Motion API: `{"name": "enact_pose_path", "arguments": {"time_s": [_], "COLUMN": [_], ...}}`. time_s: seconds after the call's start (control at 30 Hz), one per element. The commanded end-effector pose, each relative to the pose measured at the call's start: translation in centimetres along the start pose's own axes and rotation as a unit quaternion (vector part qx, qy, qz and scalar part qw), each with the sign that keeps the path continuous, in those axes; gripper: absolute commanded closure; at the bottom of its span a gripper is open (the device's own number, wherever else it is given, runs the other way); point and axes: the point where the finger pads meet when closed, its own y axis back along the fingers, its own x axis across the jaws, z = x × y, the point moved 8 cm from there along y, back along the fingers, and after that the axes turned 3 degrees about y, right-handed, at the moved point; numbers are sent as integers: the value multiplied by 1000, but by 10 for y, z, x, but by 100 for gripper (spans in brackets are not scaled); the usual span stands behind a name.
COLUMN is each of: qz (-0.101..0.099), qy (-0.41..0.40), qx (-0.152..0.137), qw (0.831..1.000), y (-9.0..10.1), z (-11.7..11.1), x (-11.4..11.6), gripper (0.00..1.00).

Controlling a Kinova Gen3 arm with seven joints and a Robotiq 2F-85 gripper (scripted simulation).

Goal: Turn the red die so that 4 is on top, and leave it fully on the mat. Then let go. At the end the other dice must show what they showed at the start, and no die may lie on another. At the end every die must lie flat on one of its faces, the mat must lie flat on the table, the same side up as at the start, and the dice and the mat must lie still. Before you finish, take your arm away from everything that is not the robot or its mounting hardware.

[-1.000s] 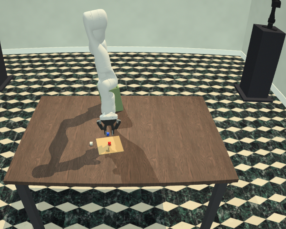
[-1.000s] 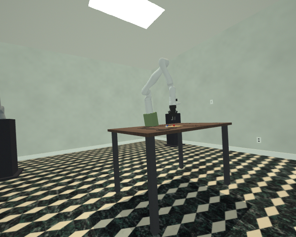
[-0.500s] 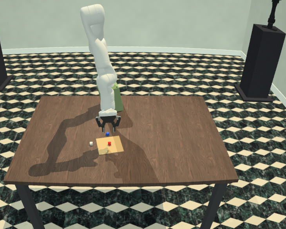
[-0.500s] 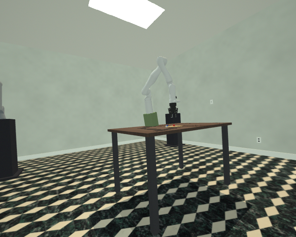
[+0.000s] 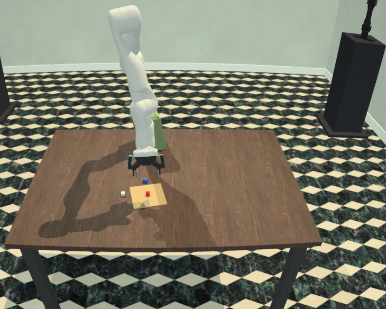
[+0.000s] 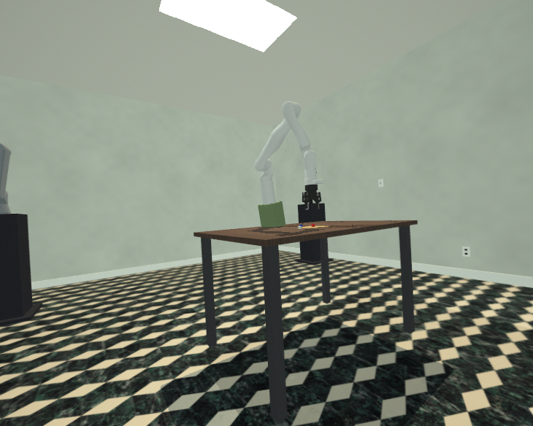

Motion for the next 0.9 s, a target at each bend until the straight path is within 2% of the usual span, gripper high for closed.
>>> {"name": "enact_pose_path", "arguments": {"time_s": [0.0, 0.33, 0.53, 0.67, 0.83, 0.87], "qz": [0, 0, -1, -1, -3, -3], "qy": [0, 24, 94, 167, 279, 279], "qx": [1, -1, -5, -8, -11, -11], "qw": [1000, 1000, 996, 986, 960, 960], "y": [1, 0, -3, -5, -8, -8], "z": [0, 0, 3, 4, 6, 6], "x": [0, 0, 0, 0, -1, -1], "gripper": [0, 0, 0, 0, 0, 0]}}
